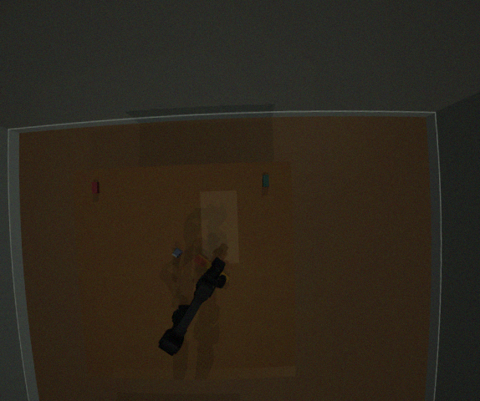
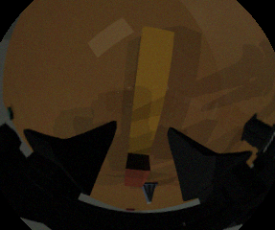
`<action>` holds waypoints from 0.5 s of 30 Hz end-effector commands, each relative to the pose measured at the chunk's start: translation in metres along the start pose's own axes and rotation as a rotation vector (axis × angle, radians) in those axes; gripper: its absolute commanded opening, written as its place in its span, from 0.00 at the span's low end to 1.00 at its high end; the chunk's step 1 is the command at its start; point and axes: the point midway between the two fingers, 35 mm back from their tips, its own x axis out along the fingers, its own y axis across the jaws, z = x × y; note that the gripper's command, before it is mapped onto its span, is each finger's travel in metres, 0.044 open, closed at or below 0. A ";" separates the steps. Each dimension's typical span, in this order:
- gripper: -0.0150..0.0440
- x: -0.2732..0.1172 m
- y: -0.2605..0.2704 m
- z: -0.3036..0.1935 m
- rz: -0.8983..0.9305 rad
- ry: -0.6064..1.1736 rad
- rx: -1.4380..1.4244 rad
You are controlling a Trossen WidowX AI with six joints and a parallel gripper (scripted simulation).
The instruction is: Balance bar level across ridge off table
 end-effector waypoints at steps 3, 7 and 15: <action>0.79 0.012 -0.002 -0.001 -0.005 0.005 0.003; 0.79 0.014 -0.002 -0.001 -0.005 0.005 0.003; 0.79 0.014 -0.002 -0.001 -0.005 0.005 0.003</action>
